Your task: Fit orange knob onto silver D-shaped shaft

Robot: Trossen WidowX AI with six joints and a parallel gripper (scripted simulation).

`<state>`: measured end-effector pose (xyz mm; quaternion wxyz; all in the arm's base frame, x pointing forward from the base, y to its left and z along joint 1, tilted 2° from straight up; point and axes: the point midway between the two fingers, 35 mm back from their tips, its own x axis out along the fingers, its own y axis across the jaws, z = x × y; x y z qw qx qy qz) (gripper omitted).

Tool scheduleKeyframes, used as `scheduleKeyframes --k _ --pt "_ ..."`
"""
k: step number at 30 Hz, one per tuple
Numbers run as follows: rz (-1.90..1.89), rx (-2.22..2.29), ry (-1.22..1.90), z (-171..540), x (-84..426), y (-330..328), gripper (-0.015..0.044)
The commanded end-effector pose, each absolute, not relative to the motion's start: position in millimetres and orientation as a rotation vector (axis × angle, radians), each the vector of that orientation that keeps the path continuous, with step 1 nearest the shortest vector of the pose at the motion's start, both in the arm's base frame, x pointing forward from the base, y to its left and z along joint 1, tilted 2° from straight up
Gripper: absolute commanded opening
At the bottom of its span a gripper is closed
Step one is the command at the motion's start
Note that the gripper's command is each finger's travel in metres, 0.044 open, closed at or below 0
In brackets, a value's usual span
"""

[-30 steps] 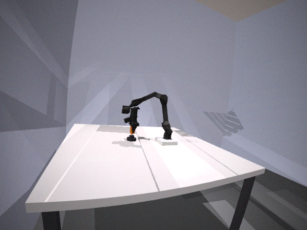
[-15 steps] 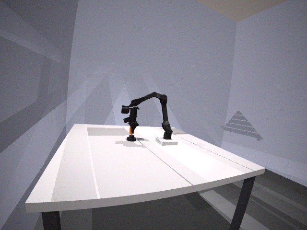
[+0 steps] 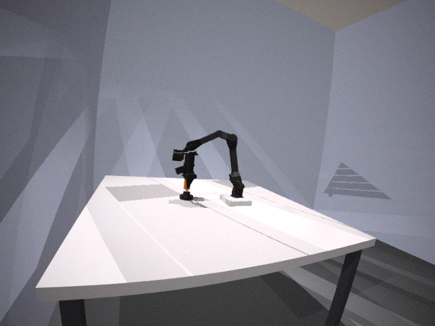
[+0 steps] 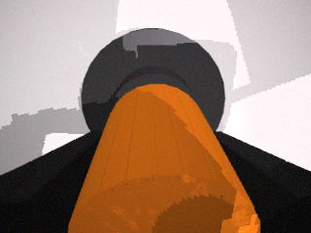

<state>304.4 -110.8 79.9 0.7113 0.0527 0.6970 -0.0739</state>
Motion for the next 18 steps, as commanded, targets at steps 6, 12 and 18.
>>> scheduleKeyframes --k 6,12,18 --pt "-0.162 0.111 1.550 83.1 299.3 -109.2 0.0000" --pt "-0.065 0.012 1.556 83.3 299.1 -109.1 0.0000" --pt "0.001 -0.055 1.557 80.7 300.8 -109.8 0.0000"
